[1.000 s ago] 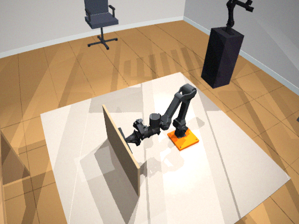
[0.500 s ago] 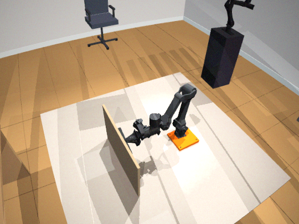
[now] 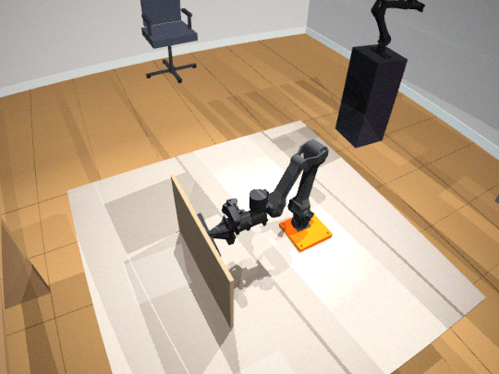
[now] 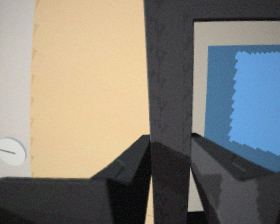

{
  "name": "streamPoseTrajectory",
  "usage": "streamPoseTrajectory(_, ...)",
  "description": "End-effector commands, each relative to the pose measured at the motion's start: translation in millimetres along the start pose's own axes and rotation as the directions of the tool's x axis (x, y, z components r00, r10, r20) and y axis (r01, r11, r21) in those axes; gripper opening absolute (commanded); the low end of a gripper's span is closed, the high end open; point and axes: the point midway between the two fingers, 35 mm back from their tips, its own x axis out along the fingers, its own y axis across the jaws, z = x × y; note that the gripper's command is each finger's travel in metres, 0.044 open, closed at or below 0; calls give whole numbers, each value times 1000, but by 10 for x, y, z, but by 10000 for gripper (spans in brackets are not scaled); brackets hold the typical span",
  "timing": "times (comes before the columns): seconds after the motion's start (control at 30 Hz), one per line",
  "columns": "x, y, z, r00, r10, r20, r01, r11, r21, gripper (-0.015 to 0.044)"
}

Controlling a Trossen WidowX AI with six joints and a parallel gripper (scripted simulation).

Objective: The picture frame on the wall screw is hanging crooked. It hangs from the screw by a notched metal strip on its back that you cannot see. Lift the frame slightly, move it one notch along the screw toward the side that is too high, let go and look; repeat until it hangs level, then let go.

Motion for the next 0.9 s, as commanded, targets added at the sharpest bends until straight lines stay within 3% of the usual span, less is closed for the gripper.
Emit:
streamPoseTrajectory(0.0,1,-4,0,1000,0,0,0,1000,13,0)
streamPoseTrajectory(0.87,1,-7,3,1000,0,-1,0,987,159,0)
